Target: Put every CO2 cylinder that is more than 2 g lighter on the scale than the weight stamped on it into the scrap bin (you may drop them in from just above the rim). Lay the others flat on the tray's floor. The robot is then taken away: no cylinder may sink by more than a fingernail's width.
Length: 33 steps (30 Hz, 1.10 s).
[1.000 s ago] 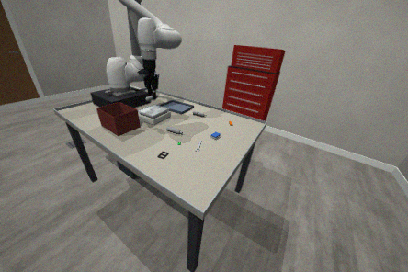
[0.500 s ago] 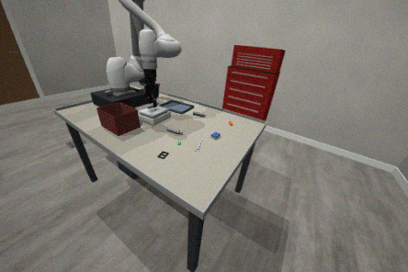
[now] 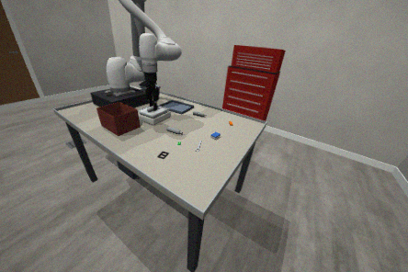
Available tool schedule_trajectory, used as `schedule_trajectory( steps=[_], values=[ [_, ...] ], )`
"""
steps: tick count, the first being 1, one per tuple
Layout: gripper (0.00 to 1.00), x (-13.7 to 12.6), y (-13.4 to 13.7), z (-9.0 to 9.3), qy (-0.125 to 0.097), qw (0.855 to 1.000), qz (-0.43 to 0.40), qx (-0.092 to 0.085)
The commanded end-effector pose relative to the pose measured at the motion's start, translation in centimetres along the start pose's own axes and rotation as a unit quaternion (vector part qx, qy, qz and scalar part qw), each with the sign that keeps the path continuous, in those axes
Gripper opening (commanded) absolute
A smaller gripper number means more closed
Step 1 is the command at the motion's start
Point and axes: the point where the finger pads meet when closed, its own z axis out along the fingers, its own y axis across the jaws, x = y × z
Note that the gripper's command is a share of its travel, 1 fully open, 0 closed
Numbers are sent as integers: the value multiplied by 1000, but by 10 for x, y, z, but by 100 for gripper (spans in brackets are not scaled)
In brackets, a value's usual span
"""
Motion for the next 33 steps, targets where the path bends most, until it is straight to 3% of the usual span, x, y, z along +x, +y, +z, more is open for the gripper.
schedule_trajectory(
  steps=[1, 5, 6, 33],
  values=[
    [10, 0, 0, 1, 2, 1000, 1, 1],
    [10, 0, 0, 1, 2, 1000, 1, 1],
    [39, 0, 0, 1, 2, 1000, 1, 1],
    [39, 0, 0, 1, 2, 1000, 1, 1]
  ],
)
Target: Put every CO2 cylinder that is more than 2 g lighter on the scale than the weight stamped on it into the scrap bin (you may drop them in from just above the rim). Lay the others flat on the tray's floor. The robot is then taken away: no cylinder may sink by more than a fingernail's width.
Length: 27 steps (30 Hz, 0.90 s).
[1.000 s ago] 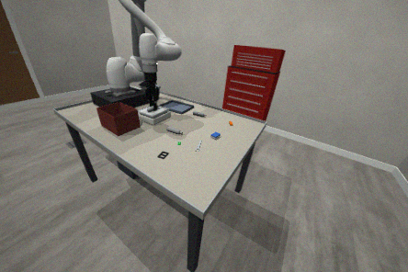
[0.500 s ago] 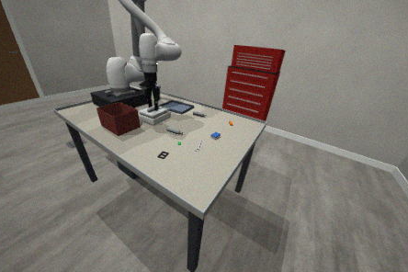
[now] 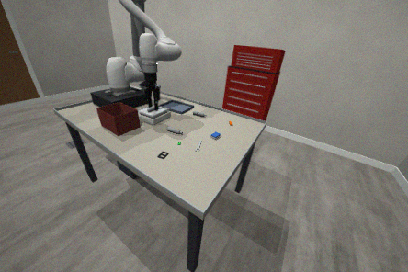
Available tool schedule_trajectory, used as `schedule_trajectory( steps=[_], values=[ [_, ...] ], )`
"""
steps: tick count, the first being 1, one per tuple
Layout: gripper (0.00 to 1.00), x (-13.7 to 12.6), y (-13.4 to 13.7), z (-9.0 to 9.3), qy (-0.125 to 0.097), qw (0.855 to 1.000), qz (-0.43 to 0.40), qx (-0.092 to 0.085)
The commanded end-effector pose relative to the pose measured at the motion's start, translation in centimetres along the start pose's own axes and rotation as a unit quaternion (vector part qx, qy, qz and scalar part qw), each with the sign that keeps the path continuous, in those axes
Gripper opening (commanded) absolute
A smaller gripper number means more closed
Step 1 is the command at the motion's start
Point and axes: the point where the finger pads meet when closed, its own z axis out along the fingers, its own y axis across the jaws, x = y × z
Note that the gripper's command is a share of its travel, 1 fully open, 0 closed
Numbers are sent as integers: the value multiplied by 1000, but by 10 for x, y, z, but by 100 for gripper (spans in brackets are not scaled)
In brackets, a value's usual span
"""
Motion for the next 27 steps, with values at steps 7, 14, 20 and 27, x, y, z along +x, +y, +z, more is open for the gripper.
schedule_trajectory(
  steps=[7, 14, 20, 27],
  values=[
    [39, 0, 0, 1, 2, 1000, 1, 1],
    [39, 1, -2, -14, 2, 1000, 1, 2],
    [39, 1, -2, -32, 2, 1000, 1, 2],
    [39, 0, -2, -77, 1, 1000, 1, 2]
  ],
)
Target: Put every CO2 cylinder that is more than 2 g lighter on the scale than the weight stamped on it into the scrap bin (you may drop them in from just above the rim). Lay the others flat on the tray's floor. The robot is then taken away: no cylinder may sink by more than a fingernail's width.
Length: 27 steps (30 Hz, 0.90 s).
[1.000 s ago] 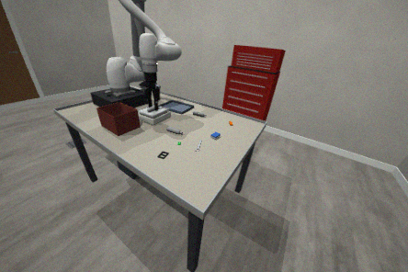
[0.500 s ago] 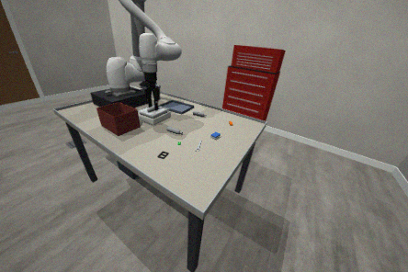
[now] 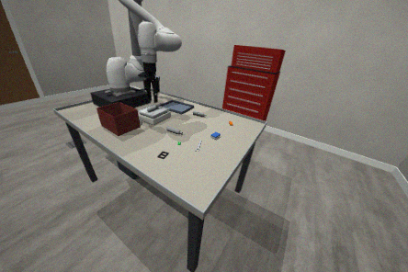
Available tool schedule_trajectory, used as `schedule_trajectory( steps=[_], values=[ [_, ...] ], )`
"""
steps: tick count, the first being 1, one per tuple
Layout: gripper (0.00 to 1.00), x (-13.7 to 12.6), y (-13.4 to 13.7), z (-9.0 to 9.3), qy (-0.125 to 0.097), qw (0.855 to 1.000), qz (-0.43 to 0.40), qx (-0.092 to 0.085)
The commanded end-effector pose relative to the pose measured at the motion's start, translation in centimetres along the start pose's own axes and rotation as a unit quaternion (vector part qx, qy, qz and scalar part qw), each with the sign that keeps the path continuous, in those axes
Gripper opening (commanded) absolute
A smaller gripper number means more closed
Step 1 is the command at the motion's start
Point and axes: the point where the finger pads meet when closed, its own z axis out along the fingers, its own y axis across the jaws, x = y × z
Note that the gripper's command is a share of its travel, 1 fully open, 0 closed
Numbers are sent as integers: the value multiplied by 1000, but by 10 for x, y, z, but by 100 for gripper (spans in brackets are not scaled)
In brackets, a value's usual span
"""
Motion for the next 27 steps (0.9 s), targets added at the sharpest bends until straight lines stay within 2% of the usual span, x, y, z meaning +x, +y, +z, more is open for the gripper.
schedule_trajectory(
  steps=[1, 6, 15, 19, 21, 23, 25, 27],
  values=[
    [39, 0, -1, -28, 1, 1000, 1, 1],
    [39, 0, -1, -49, 1, 1000, 1, 1],
    [39, 0, 1, -52, 0, 1000, 5, -2],
    [39, 1, 11, -57, 0, 998, 64, -3],
    [39, 1, 19, -64, 0, 992, 128, -3],
    [39, 3, 30, -74, 2, 977, 211, -3],
    [39, 3, 30, -74, 2, 977, 211, -3],
    [39, 1, 42, -84, 2, 952, 307, -3]
  ],
)
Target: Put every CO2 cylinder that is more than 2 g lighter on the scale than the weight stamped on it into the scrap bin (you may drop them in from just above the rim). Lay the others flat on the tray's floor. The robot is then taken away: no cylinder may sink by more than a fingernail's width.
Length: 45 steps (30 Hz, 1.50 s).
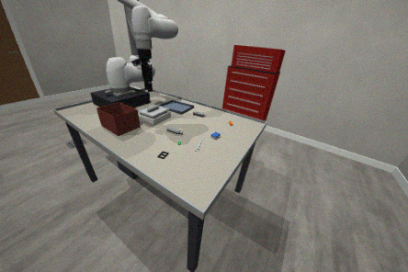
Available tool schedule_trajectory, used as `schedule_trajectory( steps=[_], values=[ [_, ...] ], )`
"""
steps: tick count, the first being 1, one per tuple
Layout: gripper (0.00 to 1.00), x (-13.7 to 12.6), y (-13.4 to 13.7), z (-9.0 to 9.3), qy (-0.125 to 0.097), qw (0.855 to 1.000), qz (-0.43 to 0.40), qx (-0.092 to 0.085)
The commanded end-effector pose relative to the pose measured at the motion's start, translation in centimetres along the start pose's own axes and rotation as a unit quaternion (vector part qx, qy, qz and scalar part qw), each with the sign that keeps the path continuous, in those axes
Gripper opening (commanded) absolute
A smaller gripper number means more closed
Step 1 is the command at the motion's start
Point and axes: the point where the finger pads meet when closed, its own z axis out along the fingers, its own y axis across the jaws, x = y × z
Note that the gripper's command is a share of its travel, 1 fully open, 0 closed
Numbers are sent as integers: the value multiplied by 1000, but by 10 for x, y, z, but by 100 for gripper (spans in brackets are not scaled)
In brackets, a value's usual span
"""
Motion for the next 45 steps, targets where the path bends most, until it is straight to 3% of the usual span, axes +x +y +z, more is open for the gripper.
schedule_trajectory(
  steps=[1, 4, 7, 13, 15, 16, 45],
  values=[
    [39, 7, 22, -17, 8, 990, 139, 0],
    [39, 15, 41, -33, 4, 972, 234, 1],
    [39, 21, 58, -45, 2, 945, 327, 1],
    [39, 26, 70, -58, 1, 865, 501, 4],
    [39, 26, 70, -58, 1, 865, 501, 4],
    [39, 26, 70, -57, 9, 833, 553, 4],
    [39, 26, 70, -57, 7, 832, 554, 4]
  ],
)
